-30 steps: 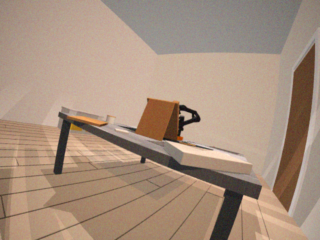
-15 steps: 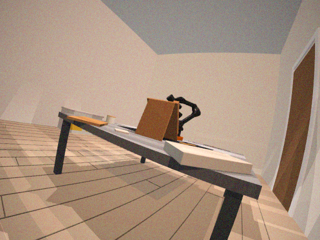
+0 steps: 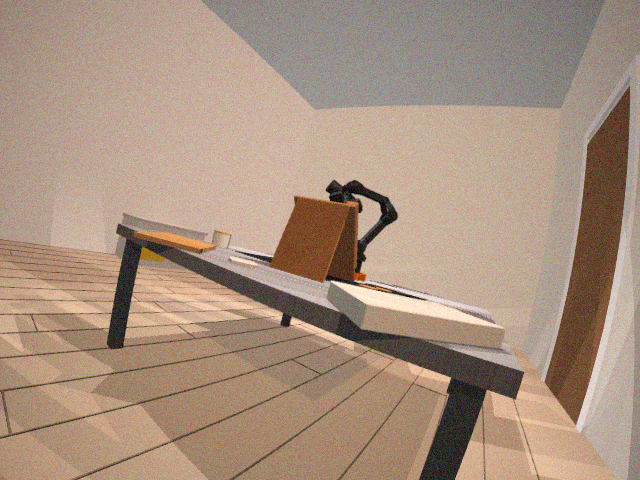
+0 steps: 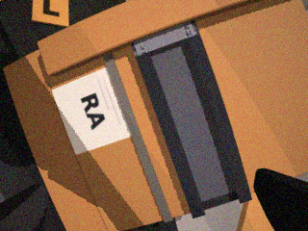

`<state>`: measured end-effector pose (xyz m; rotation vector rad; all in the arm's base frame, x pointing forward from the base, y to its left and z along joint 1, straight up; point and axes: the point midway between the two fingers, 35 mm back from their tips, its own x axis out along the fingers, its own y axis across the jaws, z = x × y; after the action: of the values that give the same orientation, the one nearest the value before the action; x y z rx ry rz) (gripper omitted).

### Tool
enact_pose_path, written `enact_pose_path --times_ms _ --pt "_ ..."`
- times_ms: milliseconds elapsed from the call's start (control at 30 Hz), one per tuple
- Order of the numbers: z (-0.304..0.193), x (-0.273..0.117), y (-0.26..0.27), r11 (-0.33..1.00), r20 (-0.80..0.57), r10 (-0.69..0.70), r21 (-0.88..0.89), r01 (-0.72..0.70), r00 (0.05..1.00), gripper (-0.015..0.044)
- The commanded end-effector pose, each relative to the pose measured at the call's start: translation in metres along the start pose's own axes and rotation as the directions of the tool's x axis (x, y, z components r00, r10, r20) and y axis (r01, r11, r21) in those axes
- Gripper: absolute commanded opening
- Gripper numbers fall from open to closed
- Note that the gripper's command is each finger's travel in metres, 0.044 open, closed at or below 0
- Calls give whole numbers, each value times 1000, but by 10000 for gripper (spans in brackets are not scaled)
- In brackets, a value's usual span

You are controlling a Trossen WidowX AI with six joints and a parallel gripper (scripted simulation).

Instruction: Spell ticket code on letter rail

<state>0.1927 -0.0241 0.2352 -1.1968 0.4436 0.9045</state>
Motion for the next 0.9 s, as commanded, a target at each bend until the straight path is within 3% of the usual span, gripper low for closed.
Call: enact_pose_path --times_ms 0,667,867 --pt "-5 -22 -28 933 65 -7 -358 30 998 440" --pt "-5 -22 -28 934 62 -1 -358 23 998 440" --pt "12 -23 -45 933 -60 141 -326 -153 988 440"
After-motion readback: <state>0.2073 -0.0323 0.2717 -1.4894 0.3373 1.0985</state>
